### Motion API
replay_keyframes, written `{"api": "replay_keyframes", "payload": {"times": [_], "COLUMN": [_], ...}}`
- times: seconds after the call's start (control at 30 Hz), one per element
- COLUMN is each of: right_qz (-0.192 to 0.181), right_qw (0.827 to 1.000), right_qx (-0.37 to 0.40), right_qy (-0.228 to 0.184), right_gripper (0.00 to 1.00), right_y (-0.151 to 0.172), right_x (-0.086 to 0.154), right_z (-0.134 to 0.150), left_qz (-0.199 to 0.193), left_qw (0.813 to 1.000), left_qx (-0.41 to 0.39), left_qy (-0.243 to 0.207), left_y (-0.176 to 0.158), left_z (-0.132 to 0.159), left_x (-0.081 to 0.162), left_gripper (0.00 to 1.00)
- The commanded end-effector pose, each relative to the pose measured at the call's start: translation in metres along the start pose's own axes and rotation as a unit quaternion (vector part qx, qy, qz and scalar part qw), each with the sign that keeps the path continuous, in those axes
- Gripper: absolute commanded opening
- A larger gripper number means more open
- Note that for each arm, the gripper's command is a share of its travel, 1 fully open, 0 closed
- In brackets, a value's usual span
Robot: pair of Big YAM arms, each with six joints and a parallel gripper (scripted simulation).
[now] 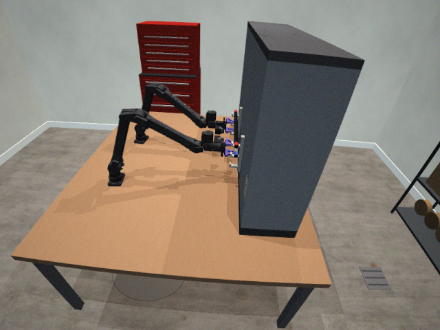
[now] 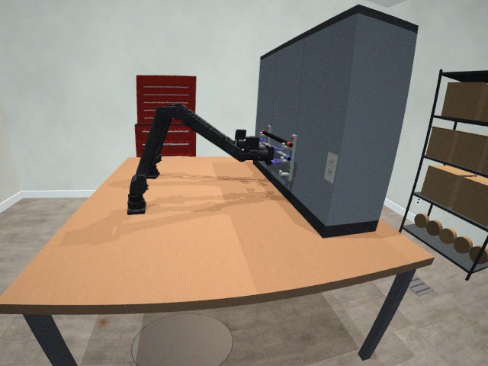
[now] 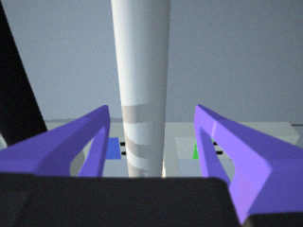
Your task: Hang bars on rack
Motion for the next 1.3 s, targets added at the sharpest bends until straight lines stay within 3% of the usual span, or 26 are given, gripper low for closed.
{"api": "replay_keyframes", "payload": {"times": [0.0,1.27], "right_qz": [0.013,0.017], "right_qw": [1.000,1.000], "right_qx": [-0.010,-0.011], "right_qy": [0.000,-0.005], "right_gripper": [0.58,0.58], "right_y": [-0.021,-0.022], "right_x": [0.002,0.045], "right_z": [-0.001,-0.007], "left_qz": [-0.026,-0.030], "left_qw": [1.000,1.000], "left_qx": [0.004,0.003], "left_qy": [0.008,0.005], "left_y": [0.032,0.032], "left_z": [0.009,0.004], "left_x": [-0.002,0.040], "left_gripper": [0.59,0.59]}}
Point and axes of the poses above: on each arm, the point where the finger pads meet when closed, its own x axis back along the fingers, its own y axis across the jaws, z = x × y, the point moved 10 cm from there along x, back along the fingers, and after that the axes turned 8 degrees about -x, right-handed, at the moved point
